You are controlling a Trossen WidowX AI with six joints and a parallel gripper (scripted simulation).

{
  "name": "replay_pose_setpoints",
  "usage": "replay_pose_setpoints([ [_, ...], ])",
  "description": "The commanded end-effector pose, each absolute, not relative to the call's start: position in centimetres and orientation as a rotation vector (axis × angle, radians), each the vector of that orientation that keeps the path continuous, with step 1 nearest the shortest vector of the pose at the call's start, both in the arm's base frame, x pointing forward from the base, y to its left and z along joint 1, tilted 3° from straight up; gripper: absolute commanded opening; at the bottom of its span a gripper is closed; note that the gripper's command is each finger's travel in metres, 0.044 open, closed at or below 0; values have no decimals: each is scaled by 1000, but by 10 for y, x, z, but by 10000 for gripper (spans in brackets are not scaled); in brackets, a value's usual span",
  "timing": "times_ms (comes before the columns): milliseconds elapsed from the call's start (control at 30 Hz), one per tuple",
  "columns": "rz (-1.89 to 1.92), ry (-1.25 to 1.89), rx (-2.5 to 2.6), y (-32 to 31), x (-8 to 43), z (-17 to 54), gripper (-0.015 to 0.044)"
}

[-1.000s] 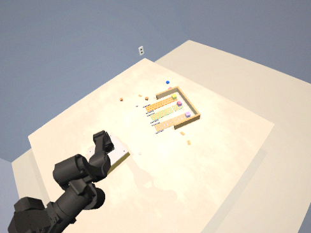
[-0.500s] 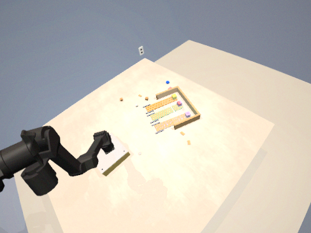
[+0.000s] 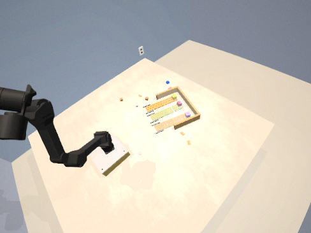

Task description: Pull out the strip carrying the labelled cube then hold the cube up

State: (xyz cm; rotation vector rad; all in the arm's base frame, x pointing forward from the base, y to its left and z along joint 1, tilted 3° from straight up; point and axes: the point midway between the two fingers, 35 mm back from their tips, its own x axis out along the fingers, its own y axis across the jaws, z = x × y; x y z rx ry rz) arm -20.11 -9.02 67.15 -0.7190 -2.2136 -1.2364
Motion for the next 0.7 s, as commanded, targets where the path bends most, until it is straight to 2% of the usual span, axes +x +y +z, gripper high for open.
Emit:
replay_pose_setpoints([
  [0, -902, -2202, -827, -38, -167, 682, 400],
  [300, -239, -1935, -969, 62, -60, 678, 400],
  [667, 305, -1312, -910, 132, 99, 611, 400],
])
